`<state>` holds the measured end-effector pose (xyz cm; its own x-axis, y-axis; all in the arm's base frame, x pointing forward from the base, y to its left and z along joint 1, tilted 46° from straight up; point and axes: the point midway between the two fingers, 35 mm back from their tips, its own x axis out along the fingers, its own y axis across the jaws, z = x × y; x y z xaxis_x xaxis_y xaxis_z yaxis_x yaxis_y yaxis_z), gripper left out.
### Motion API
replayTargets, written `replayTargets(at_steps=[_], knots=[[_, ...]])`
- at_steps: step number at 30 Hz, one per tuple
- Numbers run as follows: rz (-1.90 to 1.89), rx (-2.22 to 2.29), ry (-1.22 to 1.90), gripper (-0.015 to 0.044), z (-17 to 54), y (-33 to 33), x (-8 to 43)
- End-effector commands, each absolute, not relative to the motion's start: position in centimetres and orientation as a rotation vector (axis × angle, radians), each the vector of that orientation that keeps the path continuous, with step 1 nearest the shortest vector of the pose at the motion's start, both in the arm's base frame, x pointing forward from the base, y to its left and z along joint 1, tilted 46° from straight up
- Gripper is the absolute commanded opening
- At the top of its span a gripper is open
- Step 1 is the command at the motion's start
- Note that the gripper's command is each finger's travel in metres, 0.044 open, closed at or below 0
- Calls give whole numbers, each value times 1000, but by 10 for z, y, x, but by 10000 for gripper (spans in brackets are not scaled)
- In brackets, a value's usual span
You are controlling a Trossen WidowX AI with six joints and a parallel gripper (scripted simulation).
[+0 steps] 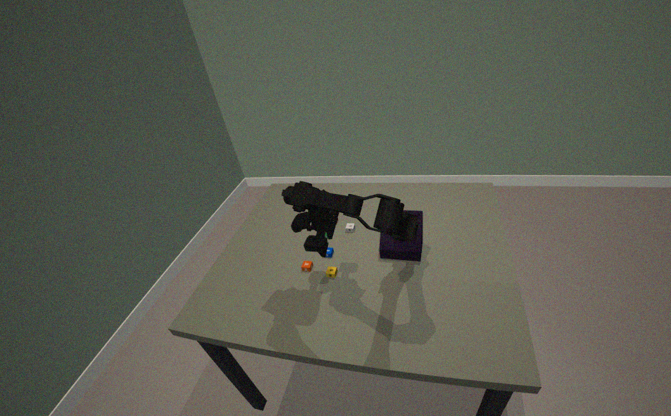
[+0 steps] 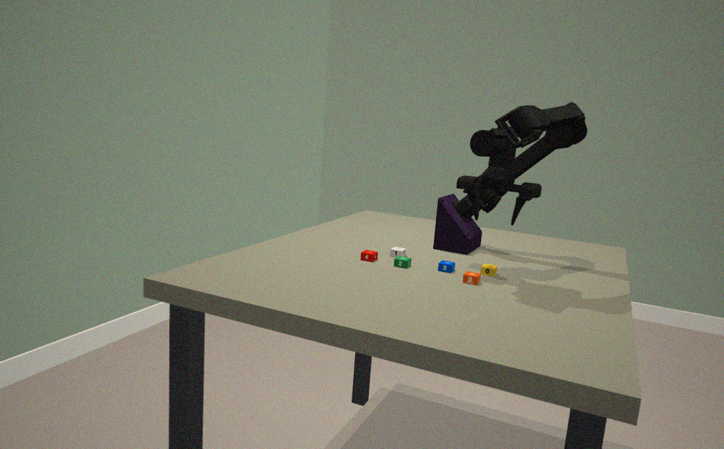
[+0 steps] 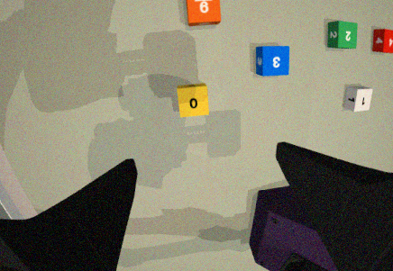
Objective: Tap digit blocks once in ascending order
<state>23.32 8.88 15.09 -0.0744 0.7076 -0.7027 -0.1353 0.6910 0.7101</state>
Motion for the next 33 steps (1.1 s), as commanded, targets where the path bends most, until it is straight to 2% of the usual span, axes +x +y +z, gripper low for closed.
replayTargets(at_steps=[1, 4, 14, 33], knots=[[744, 502, 1493, 400, 152, 89, 233], [744, 502, 1493, 400, 153, 90, 240], [746, 500, 1487, 400, 151, 98, 340], [746, 500, 1487, 400, 150, 98, 342]])
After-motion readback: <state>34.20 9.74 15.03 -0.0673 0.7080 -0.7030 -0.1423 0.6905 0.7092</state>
